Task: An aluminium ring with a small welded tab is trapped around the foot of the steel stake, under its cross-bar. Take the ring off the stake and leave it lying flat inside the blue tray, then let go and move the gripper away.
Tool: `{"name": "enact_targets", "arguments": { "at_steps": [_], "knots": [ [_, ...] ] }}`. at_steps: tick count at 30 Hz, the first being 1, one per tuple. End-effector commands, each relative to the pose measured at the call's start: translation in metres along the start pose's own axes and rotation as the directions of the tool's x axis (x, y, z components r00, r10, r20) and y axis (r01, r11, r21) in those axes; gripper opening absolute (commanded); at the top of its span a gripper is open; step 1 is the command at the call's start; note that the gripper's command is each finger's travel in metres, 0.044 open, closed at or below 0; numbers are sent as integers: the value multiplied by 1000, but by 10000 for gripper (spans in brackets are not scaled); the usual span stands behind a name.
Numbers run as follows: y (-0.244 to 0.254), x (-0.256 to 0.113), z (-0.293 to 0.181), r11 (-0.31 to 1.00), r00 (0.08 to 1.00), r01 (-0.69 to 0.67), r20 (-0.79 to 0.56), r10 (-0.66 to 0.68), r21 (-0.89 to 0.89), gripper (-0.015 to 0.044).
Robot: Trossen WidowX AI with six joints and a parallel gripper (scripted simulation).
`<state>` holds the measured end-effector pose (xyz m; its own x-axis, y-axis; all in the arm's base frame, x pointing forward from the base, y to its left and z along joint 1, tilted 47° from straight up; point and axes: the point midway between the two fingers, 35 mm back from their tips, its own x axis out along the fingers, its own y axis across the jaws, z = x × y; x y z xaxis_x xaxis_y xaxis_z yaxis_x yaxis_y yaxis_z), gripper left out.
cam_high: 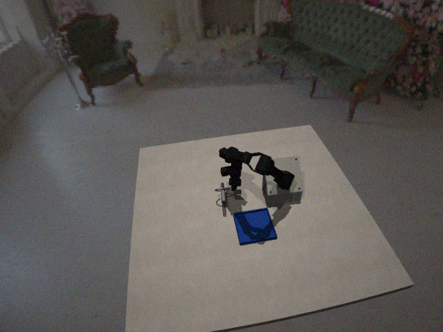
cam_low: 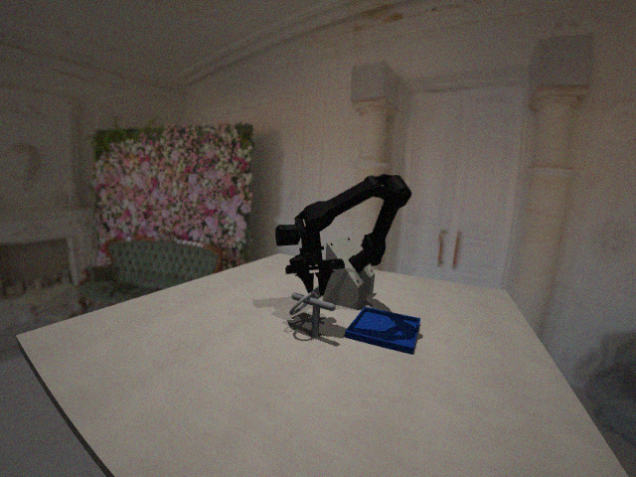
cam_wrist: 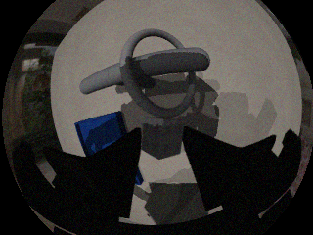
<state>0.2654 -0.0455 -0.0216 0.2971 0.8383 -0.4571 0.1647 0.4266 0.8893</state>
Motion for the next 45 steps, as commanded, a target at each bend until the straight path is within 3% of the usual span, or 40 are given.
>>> {"name": "enact_targets", "arguments": {
  "at_steps": [1, 45],
  "knots": [
    [-2, -3, 2, 1000, 1000, -3, 3, 3, -6, 0],
    [-28, -25, 8, 1000, 1000, 0, 3, 0, -7, 0]
  ]
}}
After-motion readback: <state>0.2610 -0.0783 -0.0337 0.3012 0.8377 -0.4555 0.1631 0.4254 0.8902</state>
